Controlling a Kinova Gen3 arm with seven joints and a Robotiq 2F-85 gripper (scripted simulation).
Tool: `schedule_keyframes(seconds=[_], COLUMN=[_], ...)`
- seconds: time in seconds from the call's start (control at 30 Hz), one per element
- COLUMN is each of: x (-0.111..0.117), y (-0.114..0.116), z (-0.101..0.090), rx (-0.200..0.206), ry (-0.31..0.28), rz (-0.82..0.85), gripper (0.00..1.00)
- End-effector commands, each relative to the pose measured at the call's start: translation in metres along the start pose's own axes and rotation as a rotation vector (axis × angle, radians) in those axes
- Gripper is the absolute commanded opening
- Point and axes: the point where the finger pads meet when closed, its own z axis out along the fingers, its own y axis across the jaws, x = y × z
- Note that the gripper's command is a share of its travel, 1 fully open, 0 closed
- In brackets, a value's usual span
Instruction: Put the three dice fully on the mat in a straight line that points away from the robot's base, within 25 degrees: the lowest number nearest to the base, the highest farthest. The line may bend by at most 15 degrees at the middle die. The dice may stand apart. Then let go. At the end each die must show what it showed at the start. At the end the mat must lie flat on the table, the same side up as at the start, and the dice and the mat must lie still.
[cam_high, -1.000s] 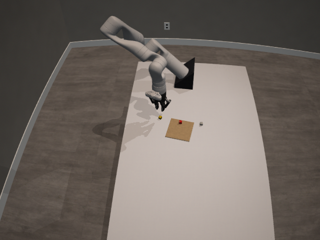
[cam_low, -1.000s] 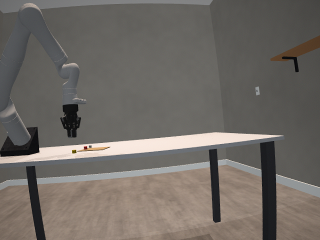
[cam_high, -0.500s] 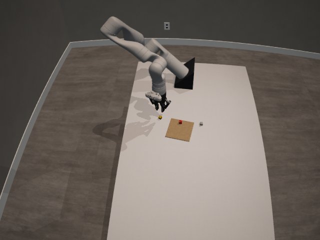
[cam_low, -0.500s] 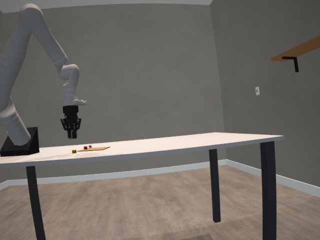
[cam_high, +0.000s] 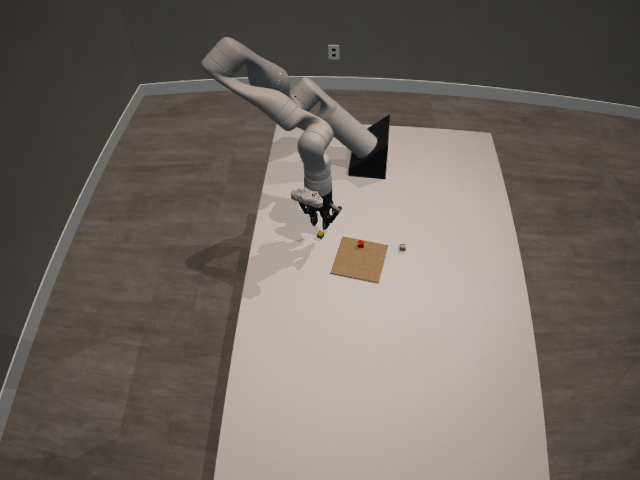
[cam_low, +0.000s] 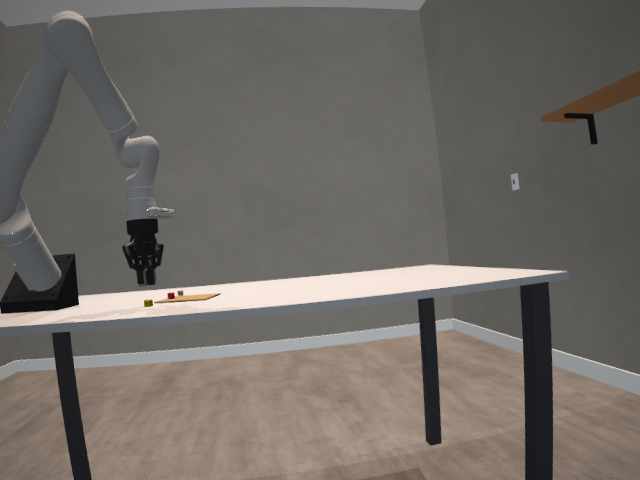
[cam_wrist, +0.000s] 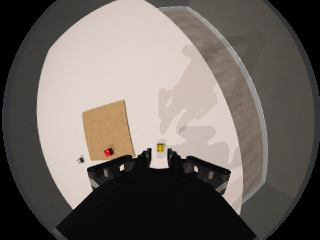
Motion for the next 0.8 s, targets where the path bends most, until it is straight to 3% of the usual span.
schedule_keyframes(seconds=[0.0, 0.77], x=[-0.002, -0.001], y=[0.001, 0.001], z=[0.004, 0.025], rx=[-0.005, -0.005], ry=[-0.005, -0.005], rz=[-0.002, -0.002], gripper=[0.31, 0.31])
